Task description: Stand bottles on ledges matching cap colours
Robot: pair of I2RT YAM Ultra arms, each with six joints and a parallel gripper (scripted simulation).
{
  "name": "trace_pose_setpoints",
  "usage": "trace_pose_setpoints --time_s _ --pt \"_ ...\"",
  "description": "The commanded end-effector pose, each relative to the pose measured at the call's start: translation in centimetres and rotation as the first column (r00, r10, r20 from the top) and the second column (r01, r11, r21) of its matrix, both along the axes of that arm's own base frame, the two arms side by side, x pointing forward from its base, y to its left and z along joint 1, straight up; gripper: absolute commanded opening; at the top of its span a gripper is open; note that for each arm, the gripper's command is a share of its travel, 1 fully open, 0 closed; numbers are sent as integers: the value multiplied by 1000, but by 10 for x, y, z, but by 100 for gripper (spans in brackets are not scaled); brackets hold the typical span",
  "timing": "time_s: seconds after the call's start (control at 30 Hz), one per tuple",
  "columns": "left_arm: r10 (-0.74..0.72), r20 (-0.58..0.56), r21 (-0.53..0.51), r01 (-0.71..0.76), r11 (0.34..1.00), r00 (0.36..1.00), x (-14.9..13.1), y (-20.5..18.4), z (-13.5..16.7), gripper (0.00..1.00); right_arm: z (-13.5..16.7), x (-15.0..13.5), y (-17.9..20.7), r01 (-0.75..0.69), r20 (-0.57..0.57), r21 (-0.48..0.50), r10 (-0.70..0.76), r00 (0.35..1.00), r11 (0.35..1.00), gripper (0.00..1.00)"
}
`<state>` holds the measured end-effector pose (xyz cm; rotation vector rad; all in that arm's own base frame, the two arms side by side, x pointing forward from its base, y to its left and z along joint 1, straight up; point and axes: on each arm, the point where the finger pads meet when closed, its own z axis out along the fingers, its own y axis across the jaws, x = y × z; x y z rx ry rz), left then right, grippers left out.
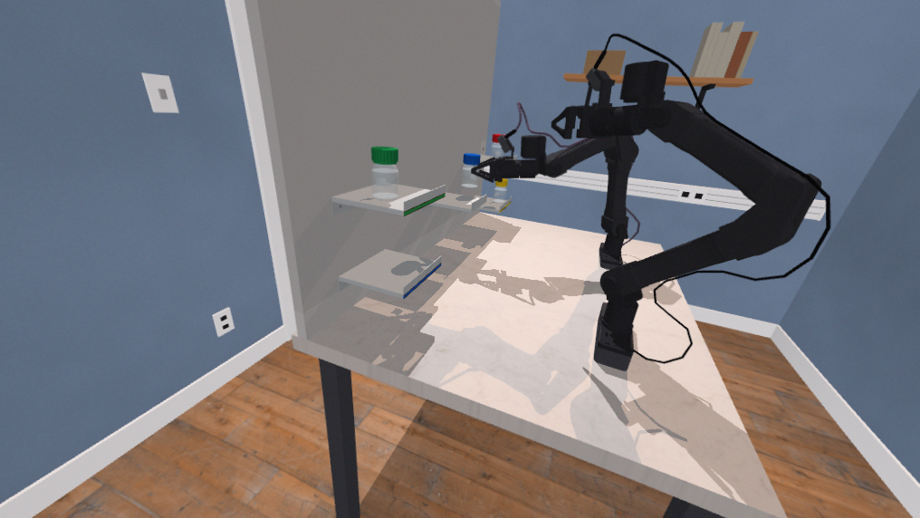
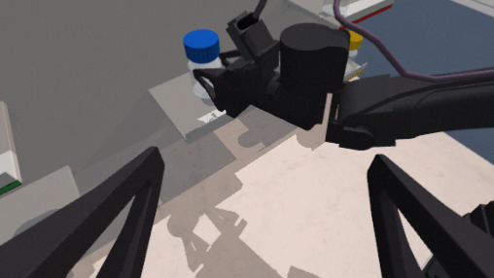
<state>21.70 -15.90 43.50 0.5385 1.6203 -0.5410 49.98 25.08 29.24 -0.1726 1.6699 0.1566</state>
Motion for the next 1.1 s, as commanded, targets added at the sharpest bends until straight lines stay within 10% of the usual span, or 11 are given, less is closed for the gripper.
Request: trace_pose_setpoints --time_s 0.0,1.07 --pt "0 13 -6 0 1000 1000 -2 2 7 100 32 3 0 -8 85 49 4 996 999 50" --pt "0 13 -6 0 1000 1000 -2 2 7 100 -27 7 -3 -4 60 29 2 998 1000 50"
